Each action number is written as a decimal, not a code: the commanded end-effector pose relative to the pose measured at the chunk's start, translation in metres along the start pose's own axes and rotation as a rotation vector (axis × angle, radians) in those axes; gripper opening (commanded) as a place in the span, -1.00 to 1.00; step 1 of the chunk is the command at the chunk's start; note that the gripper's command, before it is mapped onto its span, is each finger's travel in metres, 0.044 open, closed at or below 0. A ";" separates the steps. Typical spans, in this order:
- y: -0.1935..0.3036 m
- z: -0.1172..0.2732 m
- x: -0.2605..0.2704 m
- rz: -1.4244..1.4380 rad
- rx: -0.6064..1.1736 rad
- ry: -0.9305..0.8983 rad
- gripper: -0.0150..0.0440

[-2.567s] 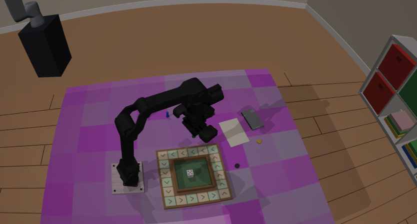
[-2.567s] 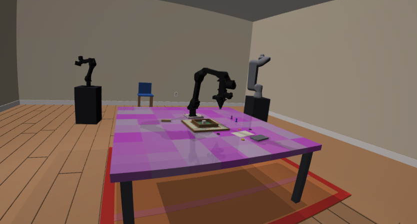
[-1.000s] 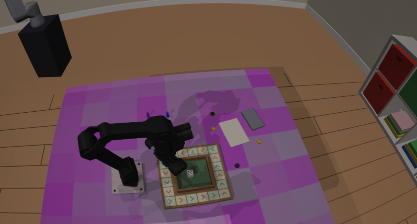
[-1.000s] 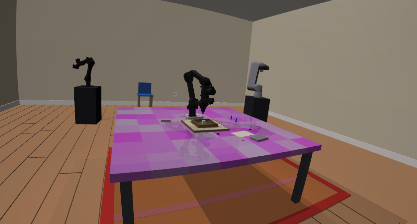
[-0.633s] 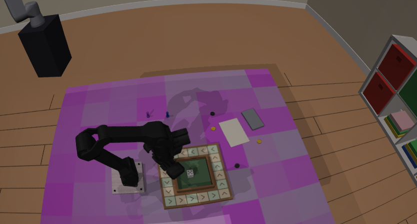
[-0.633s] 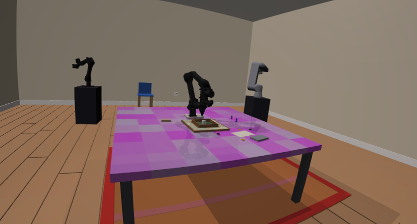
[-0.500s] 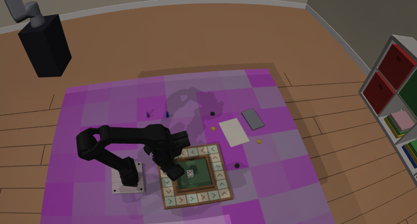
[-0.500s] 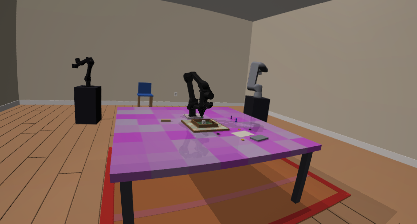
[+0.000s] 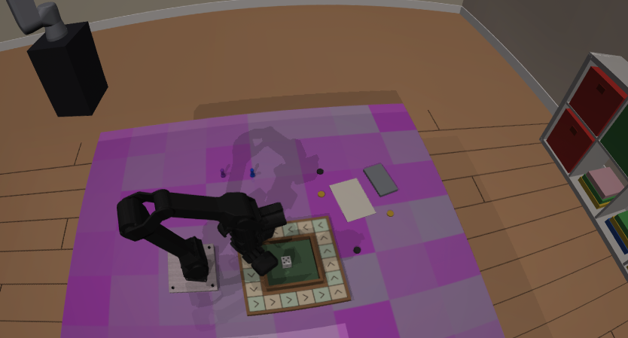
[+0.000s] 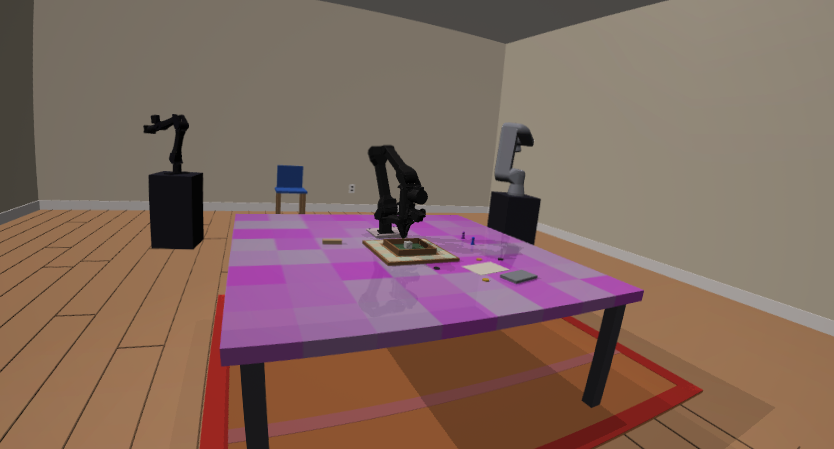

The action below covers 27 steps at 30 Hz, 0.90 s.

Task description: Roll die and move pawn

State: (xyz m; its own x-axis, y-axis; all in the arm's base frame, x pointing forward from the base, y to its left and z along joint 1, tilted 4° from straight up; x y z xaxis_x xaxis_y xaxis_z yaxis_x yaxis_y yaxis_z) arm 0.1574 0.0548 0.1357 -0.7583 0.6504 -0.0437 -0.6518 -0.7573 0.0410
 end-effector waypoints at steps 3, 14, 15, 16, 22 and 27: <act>0.000 -0.003 0.000 0.000 0.001 0.000 -0.40; -0.002 0.015 -0.001 0.001 0.005 -0.001 0.58; -0.002 0.028 -0.001 0.002 0.008 -0.001 0.67; -0.002 0.038 0.000 0.003 0.011 -0.001 0.75; -0.002 0.054 -0.003 -0.052 0.013 -0.001 1.00; 0.003 0.111 -0.019 -0.463 0.013 0.003 1.00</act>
State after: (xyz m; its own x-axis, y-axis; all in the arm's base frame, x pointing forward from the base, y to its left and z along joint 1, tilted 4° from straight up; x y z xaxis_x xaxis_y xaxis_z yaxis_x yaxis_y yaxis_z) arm 0.1653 0.0522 0.2192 -0.5478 0.8352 -0.0484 -0.8365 -0.5459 0.0475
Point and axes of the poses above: the point midway between the two fingers, 35 mm back from their tips, its own z axis back along the fingers, its own x axis across the jaws, y = z × x, the point moved 9 cm from there along z, back along the fingers, and after that the axes turned 7 degrees about z, right-handed, at the moved point
